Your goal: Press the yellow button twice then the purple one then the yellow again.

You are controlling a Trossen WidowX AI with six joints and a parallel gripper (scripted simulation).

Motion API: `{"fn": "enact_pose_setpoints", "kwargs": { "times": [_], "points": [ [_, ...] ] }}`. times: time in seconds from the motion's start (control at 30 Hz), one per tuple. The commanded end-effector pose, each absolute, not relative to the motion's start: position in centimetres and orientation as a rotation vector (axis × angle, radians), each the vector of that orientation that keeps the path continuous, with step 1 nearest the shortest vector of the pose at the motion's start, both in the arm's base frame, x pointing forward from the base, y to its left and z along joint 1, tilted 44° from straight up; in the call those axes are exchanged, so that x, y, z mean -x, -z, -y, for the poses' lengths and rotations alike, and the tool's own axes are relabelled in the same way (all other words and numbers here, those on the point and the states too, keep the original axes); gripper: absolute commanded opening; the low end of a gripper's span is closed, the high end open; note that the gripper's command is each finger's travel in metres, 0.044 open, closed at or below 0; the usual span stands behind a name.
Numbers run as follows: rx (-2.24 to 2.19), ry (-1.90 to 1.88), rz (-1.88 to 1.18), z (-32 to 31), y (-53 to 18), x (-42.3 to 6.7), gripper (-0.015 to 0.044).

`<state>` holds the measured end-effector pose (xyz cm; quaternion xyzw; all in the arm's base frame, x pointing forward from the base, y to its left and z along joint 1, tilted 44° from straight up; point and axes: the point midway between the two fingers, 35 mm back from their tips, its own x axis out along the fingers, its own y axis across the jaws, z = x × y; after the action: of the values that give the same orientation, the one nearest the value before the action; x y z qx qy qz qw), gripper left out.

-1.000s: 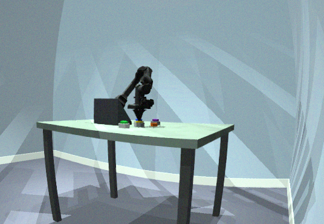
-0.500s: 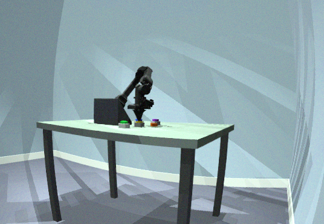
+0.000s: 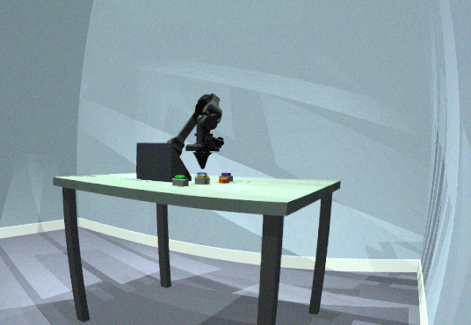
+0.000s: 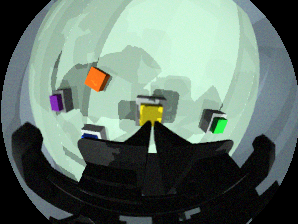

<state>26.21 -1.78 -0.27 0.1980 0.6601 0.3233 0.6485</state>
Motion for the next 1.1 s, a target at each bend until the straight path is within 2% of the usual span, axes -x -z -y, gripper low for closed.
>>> {"fn": "enact_pose_setpoints", "kwargs": {
  "times": [0.0,1.07],
  "points": [
    [-0.443,-0.738,-1.504,1.7,0.4,-26.2,0.002],
    [-0.444,-0.739,-1.504,-0.3,2.5,-25.9,0.002]
  ]
}}
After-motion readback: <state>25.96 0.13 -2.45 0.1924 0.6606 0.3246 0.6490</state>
